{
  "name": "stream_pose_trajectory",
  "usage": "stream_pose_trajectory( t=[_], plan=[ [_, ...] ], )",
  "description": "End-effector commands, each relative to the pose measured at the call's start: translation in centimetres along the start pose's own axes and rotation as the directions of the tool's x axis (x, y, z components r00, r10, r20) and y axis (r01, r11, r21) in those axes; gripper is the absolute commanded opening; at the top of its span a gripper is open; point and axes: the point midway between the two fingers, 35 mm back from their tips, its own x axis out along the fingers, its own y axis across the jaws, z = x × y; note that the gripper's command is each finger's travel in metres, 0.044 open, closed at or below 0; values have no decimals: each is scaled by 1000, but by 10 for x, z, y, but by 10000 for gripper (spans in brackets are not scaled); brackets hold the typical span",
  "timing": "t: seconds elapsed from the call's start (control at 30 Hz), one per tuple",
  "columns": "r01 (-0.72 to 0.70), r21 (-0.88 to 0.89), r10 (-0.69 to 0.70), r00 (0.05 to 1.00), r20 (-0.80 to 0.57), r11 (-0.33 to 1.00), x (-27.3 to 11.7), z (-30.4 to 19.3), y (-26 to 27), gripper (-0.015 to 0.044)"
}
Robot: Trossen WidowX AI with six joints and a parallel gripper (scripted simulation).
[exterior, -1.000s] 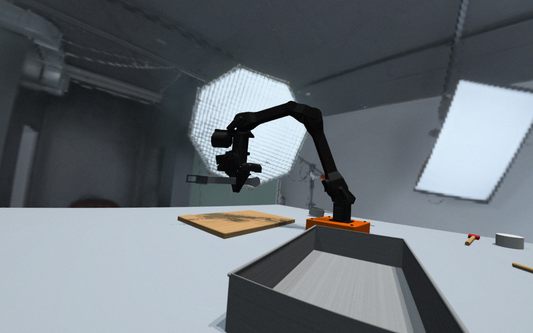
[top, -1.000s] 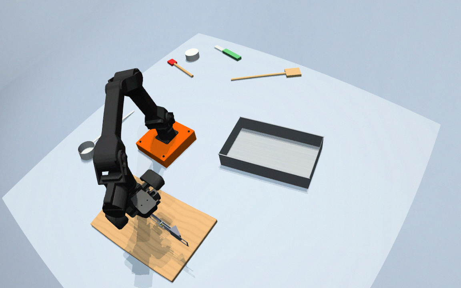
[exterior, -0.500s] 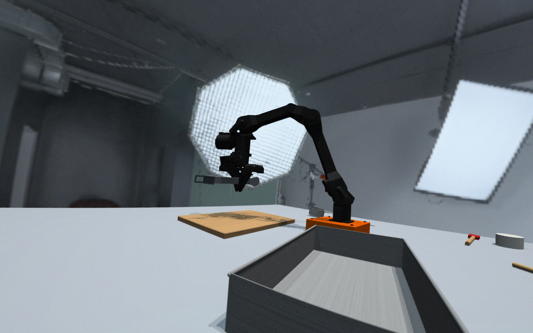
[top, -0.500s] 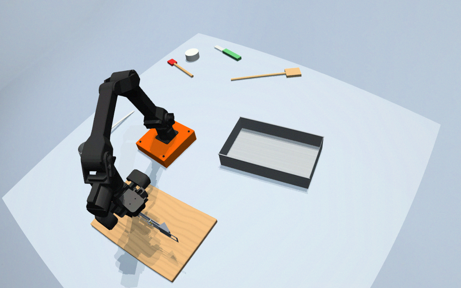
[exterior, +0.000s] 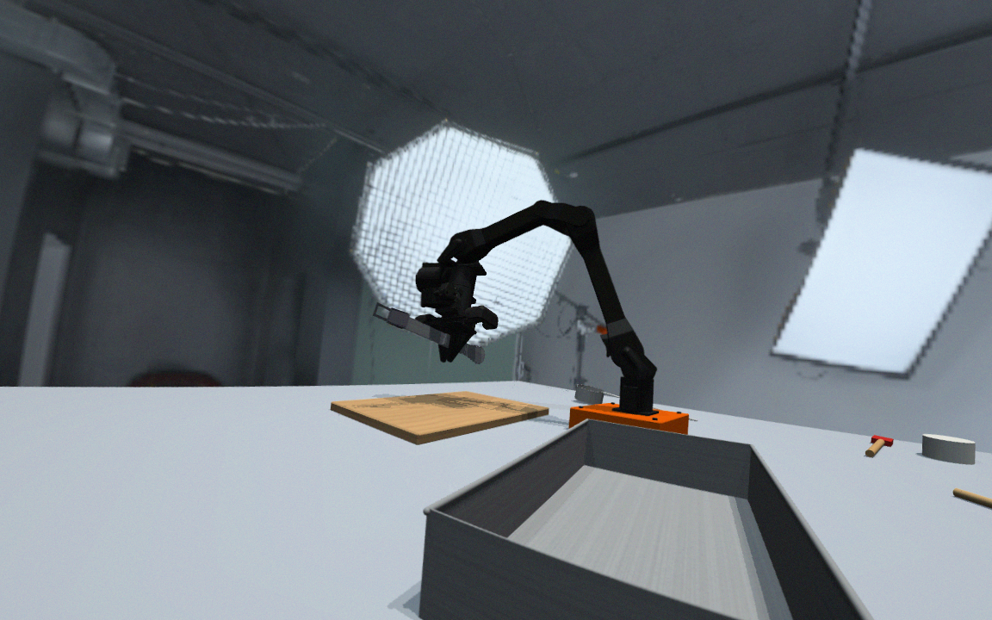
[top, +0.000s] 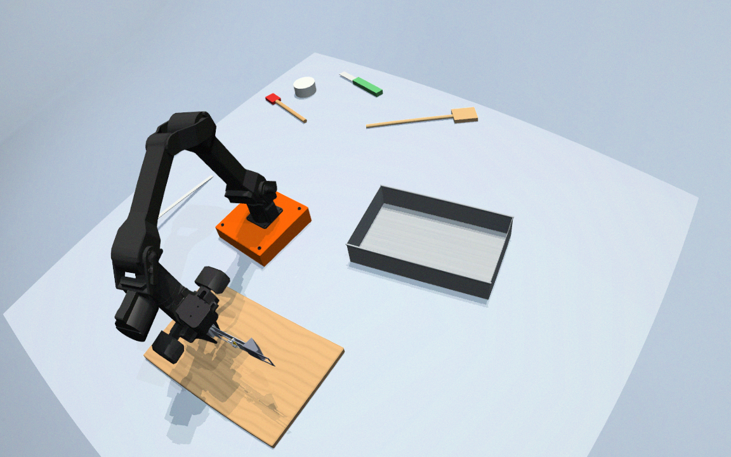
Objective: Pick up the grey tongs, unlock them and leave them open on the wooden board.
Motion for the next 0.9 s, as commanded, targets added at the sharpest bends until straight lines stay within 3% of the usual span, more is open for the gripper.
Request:
stream_pose_trajectory(
  t=[0.0,0.3,0.6,0.73,0.87],
  plan=[
    [-23,-18,25,987,161,1000,-3,0,2,-150],
    [-17,-43,34,891,453,999,-16,-2,3,-150],
    [68,-36,-23,714,699,997,-40,-7,0,-150],
    [121,-16,-63,618,784,993,-54,-12,-1,-150],
    [131,-12,-70,601,797,991,-56,-13,-2,-150]
  ],
)
